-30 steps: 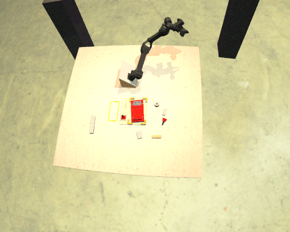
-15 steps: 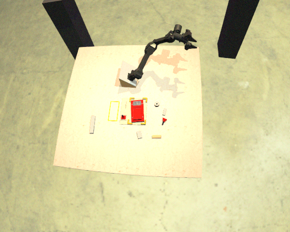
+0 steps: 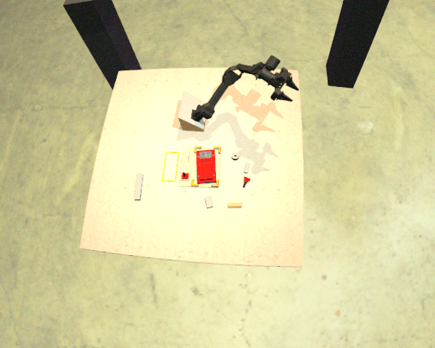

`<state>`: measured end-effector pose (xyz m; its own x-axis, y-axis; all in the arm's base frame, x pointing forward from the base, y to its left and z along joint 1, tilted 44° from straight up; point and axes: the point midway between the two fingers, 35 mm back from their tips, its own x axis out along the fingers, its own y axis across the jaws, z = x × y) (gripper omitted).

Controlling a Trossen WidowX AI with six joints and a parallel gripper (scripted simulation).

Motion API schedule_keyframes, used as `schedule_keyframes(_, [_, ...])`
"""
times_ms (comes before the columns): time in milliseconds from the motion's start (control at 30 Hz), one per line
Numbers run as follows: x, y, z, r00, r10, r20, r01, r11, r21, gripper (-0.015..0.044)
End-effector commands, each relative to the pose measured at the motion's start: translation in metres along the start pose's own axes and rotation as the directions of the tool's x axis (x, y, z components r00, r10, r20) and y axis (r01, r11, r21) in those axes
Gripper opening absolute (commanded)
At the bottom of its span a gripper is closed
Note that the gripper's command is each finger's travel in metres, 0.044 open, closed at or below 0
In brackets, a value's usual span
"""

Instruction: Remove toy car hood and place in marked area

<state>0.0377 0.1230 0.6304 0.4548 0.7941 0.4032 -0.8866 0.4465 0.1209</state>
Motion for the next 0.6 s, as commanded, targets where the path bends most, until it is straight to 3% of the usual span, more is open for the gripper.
schedule_keyframes(0, [0.014,-0.072,-0.015,0.99,-0.137,-0.038,0.139,0.988,0.06,0.044])
schedule_keyframes(233, [0.028,-0.143,-0.041,0.97,-0.219,-0.102,0.227,0.971,0.074,0.044])
schedule_keyframes(567, [0.024,-0.257,-0.11,0.87,-0.398,-0.291,0.439,0.894,0.088,0.044])
